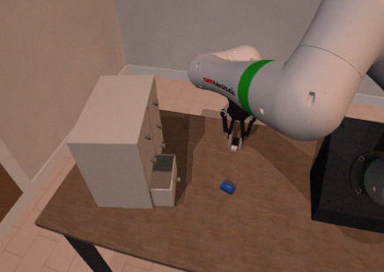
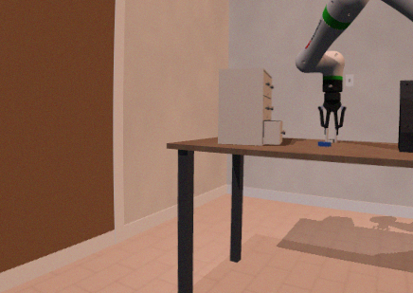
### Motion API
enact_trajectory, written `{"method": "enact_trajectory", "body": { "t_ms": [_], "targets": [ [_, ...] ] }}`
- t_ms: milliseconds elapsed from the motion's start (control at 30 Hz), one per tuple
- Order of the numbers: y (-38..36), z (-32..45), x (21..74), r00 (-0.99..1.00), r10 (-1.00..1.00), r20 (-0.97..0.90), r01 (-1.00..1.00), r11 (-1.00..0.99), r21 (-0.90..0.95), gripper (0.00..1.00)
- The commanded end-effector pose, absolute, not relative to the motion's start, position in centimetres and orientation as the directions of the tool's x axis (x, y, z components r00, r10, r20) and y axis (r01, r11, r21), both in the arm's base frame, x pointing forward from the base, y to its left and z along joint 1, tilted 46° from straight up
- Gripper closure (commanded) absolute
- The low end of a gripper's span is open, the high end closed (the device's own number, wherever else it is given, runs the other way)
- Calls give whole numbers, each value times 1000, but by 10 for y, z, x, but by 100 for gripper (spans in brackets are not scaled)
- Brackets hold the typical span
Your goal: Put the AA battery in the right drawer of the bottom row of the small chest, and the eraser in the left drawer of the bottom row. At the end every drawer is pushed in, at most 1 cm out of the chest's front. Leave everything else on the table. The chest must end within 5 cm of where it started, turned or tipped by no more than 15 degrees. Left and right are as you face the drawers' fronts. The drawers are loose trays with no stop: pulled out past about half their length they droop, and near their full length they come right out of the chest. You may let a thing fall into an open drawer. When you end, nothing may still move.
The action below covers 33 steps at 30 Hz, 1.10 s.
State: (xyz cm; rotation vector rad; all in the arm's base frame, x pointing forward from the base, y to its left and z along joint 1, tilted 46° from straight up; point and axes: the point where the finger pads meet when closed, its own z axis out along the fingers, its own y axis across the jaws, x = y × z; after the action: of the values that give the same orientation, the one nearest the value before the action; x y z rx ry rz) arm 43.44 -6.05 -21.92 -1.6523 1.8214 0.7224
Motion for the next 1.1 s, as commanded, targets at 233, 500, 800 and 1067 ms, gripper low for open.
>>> {"method": "enact_trajectory", "body": {
  "t_ms": [233,500,800,1067],
  "targets": [
    [-61,-219,434,-74,-688,-722,-996,91,15,89],
    [-61,-219,434,-74,-688,-722,-996,91,15,89],
    [-61,-219,434,-74,-688,-722,-996,91,15,89],
    [-76,-205,433,-74,-688,-722,-996,91,15,89]
  ]
}}
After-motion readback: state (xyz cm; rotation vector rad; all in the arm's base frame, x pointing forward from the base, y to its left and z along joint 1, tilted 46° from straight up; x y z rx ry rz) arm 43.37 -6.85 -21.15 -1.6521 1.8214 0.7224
